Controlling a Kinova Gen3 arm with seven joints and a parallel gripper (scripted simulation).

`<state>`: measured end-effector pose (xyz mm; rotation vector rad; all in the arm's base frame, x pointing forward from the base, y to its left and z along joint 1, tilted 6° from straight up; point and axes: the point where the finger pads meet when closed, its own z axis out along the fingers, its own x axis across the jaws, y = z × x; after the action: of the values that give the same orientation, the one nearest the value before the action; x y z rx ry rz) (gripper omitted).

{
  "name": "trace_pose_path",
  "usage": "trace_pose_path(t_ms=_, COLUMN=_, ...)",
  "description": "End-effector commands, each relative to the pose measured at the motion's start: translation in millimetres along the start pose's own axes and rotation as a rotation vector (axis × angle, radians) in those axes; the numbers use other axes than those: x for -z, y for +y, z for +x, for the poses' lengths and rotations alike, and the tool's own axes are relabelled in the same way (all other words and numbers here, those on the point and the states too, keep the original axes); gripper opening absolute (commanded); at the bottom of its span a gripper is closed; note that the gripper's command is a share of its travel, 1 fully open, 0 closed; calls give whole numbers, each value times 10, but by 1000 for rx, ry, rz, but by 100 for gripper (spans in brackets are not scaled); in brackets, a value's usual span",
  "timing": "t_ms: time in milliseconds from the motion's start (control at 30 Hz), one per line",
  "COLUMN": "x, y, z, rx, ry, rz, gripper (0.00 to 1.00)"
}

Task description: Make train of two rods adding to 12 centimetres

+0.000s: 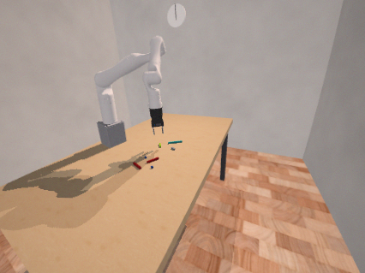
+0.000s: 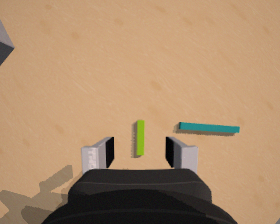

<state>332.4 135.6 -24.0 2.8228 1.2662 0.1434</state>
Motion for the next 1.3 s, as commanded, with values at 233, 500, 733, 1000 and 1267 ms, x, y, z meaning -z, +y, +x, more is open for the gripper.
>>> trace_pose_path(t_ms=233, x=-4, y=19, z=-25, rx=27, ry=-2, rz=1, gripper=100)
trace_pose_path(t_ms=500, x=-19, y=46, z=-75, rx=80, ry=-7, rz=5, gripper=100)
trace_pose_path(t_ms=733, x=-31, y=71, z=-119, rx=127, ry=-11, rz=8, gripper=100)
trace_pose_path(t_ms=1000, x=-54, y=121, z=-210, rx=225, ry=-20, rz=15, gripper=100)
trace_pose_path(t_ms=1267, x=-75, y=169, z=-294, rx=319, ry=-26, rz=23, gripper=100)
